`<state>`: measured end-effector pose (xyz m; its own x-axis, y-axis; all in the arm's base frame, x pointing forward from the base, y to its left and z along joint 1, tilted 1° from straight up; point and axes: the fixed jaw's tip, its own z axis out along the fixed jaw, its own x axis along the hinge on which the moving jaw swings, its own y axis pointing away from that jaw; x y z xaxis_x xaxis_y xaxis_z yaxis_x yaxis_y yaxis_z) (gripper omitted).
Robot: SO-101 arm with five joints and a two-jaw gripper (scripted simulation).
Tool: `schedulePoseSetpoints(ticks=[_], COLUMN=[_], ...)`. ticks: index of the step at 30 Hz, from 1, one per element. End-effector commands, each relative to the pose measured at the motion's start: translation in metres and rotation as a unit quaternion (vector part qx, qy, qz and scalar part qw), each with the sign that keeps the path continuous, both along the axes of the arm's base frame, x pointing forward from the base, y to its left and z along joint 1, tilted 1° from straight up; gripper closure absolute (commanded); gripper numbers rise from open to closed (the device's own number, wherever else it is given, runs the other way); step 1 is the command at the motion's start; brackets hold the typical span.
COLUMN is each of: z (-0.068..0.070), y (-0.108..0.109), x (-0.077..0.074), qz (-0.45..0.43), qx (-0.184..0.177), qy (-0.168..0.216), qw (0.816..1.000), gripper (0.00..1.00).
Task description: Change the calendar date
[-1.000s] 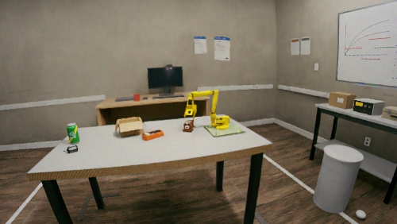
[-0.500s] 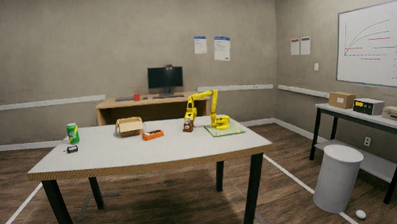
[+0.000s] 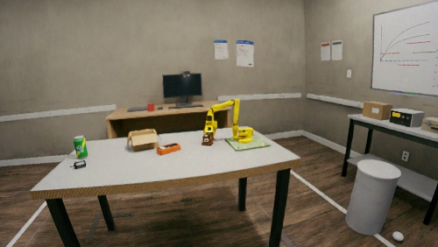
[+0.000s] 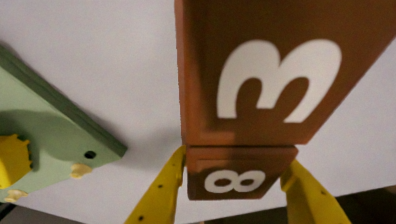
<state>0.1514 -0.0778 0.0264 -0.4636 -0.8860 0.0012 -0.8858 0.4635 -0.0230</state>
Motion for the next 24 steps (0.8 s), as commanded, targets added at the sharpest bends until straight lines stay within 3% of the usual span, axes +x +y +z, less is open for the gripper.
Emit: schedulePoseSetpoints(ticks=[1, 24], z=[-0.0044, -0.0044], y=[0.0010, 0.0005], x=[-0.0028, -0.0017], qz=[-0.006, -0.006], qx=[0.005, 0.005], qy=[0.008, 0.008], qw=[1.000, 1.000], gripper=[0.65, 0.67])
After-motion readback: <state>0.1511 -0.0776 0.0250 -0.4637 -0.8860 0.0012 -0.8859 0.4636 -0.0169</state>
